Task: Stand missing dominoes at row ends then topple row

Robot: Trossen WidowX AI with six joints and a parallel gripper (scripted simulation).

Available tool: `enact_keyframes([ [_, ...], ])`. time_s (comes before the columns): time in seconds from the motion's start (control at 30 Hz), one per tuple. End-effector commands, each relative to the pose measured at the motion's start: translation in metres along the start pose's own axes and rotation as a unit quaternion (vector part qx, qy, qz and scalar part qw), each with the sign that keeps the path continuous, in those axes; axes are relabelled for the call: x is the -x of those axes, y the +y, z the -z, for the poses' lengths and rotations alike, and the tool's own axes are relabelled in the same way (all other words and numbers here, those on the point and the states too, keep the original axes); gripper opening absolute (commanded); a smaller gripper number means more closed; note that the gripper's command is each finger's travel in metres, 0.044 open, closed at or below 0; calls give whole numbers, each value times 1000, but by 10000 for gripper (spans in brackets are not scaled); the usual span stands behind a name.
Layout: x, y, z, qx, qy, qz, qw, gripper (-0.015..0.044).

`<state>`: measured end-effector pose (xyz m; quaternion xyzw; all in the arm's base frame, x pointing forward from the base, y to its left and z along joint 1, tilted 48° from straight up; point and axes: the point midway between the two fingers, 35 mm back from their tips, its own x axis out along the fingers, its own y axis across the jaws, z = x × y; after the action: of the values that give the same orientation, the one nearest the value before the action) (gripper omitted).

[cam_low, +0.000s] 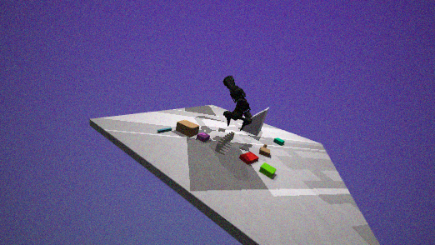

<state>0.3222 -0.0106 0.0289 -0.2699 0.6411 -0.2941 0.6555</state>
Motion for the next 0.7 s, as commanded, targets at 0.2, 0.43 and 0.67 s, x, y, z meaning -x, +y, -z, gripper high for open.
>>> enact_keyframes([
  [0.2,83,-1,5,-5,-6,-2,1000,440],
  [0.43,41,-72,21,-283,-5,-10,959,440],
  [0.67,8,-120,52,-496,-7,0,868,440],
])
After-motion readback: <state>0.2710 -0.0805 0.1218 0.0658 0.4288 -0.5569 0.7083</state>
